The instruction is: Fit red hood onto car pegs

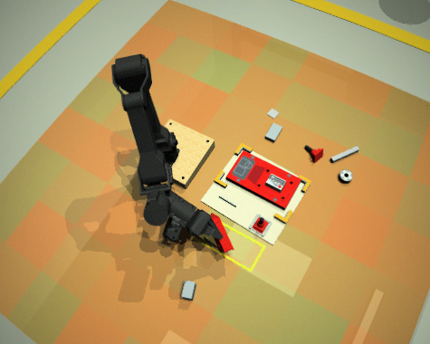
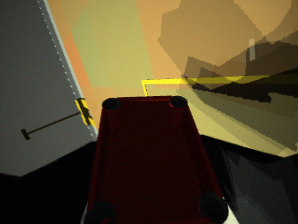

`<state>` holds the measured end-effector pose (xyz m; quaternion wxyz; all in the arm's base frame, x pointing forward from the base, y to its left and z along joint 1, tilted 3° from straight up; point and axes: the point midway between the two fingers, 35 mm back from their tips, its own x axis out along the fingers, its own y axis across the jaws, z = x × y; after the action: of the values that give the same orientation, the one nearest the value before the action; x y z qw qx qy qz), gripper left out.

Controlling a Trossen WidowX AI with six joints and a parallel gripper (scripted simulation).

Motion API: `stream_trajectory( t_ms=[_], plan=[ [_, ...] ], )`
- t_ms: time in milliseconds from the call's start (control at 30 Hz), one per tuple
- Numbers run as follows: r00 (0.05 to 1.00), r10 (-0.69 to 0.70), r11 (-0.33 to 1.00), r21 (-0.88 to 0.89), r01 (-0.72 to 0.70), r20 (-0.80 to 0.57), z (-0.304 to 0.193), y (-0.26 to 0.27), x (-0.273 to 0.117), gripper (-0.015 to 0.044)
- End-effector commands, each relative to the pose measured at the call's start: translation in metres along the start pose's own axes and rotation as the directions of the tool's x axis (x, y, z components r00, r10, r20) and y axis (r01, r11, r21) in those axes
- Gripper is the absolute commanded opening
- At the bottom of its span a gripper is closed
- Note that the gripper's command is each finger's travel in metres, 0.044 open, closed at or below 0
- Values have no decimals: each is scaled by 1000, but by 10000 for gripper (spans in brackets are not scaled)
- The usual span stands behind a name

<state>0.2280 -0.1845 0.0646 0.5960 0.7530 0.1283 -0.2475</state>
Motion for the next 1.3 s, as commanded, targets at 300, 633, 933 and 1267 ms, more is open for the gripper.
stream_trajectory(
  t_ms=[300,633,933,1267],
  plan=[
    [1000,-1,923,386,2,-2,3,-12,3,0],
    [1000,-3,755,656,3,-2,8,-27,7,0],
    [1000,-4,740,672,0,3,9,-27,7,0],
    [1000,-5,724,690,2,3,9,-29,7,262]
  ],
)
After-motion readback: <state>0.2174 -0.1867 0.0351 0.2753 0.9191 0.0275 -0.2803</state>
